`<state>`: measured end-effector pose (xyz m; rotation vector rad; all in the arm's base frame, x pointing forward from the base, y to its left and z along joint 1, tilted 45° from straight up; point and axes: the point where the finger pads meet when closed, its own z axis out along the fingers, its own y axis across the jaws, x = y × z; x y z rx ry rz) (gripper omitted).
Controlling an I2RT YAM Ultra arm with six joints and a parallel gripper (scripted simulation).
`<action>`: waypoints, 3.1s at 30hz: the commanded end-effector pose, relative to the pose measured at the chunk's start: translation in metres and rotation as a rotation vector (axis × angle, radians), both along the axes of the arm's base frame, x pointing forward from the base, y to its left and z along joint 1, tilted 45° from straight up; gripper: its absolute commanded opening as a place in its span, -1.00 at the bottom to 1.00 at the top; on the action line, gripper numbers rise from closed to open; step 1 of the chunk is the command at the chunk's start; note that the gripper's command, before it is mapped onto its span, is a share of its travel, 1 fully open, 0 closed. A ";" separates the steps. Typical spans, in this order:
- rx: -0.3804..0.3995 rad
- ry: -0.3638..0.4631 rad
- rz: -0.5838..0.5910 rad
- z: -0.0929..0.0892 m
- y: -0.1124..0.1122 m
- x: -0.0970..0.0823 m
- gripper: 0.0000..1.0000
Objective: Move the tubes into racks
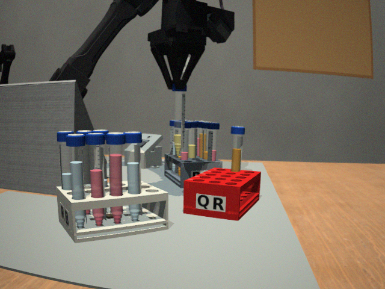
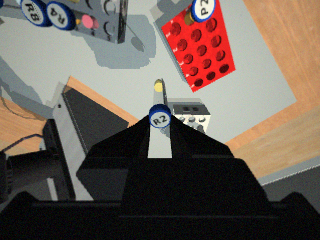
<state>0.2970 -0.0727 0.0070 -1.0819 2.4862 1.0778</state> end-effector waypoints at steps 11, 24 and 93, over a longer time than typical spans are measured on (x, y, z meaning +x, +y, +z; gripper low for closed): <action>-0.043 0.304 -0.345 0.008 -0.007 0.001 -1.00; -0.068 0.559 -0.606 0.008 -0.008 0.001 -1.00; -0.192 1.676 -1.668 -0.025 -0.025 -0.034 -1.00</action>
